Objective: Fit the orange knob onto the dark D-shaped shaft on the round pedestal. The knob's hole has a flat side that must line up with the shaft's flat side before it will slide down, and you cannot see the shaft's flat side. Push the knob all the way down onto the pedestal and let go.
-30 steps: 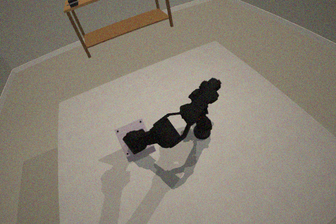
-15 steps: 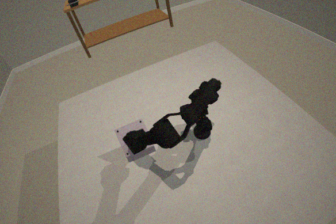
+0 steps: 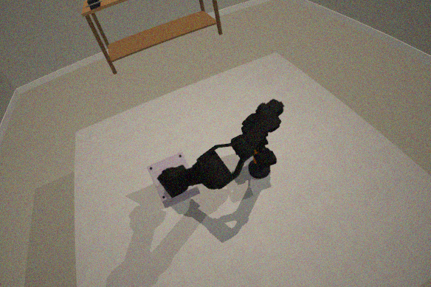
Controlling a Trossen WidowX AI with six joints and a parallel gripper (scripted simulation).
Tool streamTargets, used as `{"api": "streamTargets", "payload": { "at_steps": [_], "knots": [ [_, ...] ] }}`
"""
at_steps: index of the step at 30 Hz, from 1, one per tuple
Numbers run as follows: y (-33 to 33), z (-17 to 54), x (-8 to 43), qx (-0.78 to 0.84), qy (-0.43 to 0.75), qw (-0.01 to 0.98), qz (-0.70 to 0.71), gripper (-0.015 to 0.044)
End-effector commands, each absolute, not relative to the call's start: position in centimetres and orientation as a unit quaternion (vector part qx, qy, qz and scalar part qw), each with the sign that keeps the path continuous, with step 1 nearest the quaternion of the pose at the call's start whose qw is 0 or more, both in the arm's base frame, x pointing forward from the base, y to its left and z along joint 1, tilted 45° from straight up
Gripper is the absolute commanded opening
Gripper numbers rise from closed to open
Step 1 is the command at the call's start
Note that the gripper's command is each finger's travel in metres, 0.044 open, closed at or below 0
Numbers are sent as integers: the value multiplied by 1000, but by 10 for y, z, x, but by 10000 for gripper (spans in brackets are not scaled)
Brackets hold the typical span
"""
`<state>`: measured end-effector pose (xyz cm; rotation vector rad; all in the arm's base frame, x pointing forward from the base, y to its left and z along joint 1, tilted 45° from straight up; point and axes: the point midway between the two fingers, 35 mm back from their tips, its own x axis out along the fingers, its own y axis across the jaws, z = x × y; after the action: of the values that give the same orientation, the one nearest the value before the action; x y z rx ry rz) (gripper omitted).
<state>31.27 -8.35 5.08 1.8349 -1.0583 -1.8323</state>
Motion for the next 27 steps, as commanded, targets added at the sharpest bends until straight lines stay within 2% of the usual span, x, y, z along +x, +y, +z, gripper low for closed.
{"api": "streamTargets", "payload": {
  "at_steps": [1, 27],
  "knots": [
    [-83, 51, 313, 645, -363, 179, -648, 0],
    [-82, 52, 312, 645, -363, 179, -648, 0]
  ]
}}
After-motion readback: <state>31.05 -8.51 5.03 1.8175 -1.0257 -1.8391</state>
